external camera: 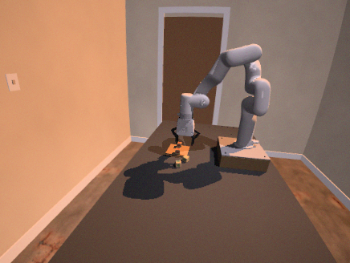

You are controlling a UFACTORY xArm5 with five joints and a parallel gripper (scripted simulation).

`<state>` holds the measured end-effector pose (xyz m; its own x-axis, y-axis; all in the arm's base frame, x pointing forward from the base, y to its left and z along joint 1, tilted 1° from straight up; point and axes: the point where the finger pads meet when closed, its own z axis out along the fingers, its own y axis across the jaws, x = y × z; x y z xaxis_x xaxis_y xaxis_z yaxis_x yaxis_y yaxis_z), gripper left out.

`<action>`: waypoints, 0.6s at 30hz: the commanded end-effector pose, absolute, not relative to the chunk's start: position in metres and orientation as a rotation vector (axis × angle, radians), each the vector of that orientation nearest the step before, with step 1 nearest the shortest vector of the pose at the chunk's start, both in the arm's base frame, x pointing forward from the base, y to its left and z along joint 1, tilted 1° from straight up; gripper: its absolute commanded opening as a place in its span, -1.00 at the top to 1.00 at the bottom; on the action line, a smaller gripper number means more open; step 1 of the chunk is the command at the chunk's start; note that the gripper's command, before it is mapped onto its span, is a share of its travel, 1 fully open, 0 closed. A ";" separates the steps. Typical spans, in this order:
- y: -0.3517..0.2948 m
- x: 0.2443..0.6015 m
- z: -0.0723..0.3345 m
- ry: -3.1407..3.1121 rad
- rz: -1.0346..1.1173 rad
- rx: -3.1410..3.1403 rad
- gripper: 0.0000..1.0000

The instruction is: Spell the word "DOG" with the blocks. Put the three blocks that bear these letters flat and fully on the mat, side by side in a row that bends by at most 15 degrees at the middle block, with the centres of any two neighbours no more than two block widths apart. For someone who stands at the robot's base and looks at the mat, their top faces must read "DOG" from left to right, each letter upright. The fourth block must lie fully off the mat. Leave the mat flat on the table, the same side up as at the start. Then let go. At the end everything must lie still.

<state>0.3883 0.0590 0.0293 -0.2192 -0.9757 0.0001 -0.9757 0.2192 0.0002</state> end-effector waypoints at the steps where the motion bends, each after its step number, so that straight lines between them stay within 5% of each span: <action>1: 0.067 0.386 0.030 -2.556 0.003 1.833 -1.00; 18: 0.088 0.377 0.029 -2.777 0.001 1.477 -1.00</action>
<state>0.3760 0.0872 0.0276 -0.5503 -0.8350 0.0001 -0.8350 0.5503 0.0000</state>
